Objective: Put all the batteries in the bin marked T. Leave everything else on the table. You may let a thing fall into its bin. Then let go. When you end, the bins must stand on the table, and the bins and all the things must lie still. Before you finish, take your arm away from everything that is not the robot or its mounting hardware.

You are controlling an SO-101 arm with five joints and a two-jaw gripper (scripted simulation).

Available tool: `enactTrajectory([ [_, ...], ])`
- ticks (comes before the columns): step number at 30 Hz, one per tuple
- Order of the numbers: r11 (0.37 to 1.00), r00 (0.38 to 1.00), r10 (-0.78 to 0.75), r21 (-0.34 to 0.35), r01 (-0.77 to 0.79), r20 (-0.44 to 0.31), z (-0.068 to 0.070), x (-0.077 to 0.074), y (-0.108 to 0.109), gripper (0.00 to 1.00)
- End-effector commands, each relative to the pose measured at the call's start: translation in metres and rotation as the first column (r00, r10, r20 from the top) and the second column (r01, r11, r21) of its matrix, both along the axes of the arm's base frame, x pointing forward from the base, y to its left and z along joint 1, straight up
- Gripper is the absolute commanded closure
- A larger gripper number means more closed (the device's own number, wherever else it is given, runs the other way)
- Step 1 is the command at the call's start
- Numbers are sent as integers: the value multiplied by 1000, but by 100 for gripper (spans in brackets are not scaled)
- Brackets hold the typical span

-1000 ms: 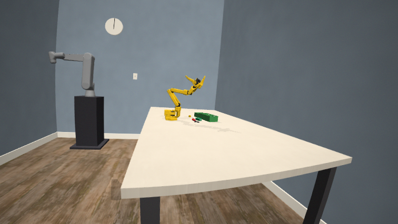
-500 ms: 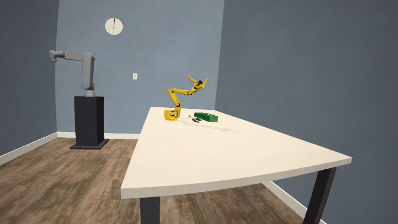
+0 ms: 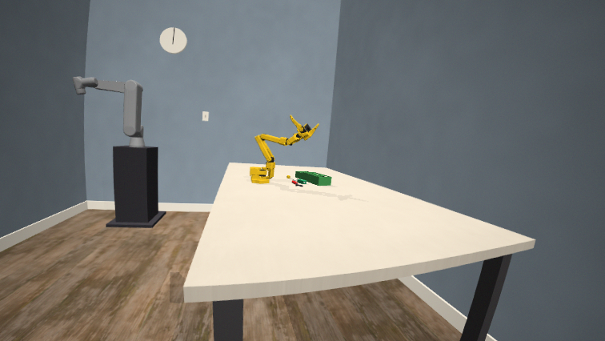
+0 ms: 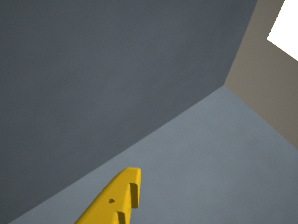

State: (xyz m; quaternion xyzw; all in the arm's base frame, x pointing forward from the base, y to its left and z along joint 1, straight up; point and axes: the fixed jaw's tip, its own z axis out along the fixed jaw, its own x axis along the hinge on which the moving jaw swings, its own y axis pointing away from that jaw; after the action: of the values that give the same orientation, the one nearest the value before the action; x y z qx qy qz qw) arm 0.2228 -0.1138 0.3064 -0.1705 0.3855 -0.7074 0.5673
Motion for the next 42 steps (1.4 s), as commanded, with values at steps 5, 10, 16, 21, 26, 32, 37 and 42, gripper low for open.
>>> enactTrajectory([
  [5,1000,999,-10,5,10,-34,-3,3,-2,0],
  [10,1000,997,-20,10,20,-74,-6,7,-4,0],
  [16,999,992,-31,15,33,-123,-11,11,-7,0],
  [21,999,986,-27,34,33,-161,-21,13,-8,0],
  [26,999,982,-35,33,42,-188,-22,14,-8,0],
  [32,998,975,-44,30,52,-220,-23,16,-9,0],
  [37,997,960,-35,59,54,-278,-39,20,-12,0],
  [42,997,952,-40,57,60,-304,-40,21,-12,0],
])
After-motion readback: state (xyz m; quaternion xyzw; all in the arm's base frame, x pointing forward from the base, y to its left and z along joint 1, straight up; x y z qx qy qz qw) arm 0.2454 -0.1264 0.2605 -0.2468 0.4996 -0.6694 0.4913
